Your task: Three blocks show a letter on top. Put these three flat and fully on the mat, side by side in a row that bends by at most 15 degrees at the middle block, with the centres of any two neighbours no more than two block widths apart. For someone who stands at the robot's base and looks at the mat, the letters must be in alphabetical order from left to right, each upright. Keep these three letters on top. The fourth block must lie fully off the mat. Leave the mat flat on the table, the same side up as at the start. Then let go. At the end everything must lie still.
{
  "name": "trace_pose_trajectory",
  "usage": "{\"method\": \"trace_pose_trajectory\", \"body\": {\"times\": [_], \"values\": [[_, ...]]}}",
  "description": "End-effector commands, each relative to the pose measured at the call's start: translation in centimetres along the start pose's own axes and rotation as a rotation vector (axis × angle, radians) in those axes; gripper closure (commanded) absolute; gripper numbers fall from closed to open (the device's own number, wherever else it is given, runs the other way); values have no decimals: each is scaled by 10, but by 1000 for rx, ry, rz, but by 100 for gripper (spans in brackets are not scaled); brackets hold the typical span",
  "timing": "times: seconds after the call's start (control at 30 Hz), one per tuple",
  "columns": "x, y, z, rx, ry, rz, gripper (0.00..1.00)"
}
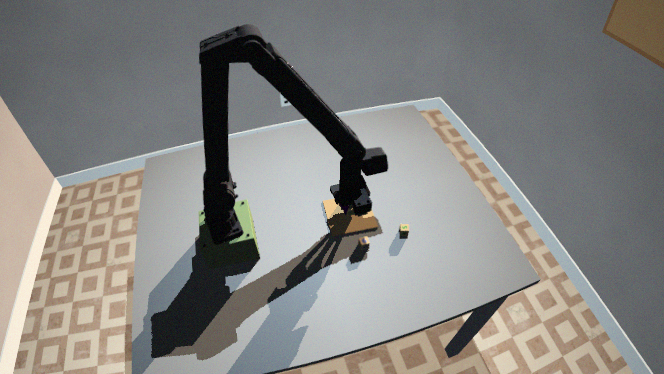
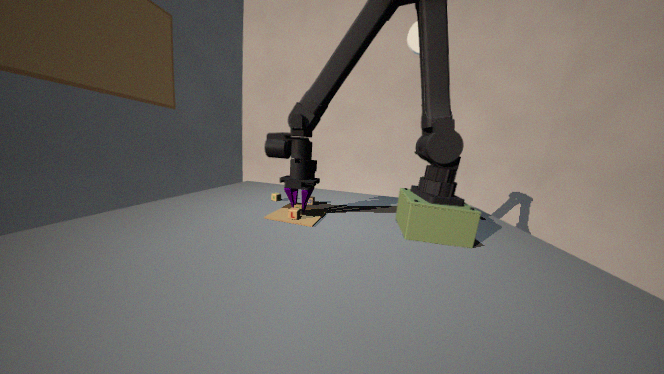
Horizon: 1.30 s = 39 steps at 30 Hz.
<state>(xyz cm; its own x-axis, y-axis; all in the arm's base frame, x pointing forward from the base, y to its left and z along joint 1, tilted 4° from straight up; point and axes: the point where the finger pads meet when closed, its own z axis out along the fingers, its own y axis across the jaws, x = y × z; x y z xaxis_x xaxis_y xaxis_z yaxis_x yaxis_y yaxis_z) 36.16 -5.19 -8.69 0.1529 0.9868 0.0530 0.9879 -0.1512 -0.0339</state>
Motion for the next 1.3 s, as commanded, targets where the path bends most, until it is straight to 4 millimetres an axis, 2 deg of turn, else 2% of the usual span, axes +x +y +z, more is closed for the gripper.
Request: {"method": "trace_pose_trajectory", "body": {"times": [0.0,0.27,0.6,1.27], "values": [[3,3,-1,-18,-2,3,80],[3,3,0,-16,-2,3,80],[3,18,-5,-37,-2,1,80],[3,23,-7,-43,-2,1,80]]}}
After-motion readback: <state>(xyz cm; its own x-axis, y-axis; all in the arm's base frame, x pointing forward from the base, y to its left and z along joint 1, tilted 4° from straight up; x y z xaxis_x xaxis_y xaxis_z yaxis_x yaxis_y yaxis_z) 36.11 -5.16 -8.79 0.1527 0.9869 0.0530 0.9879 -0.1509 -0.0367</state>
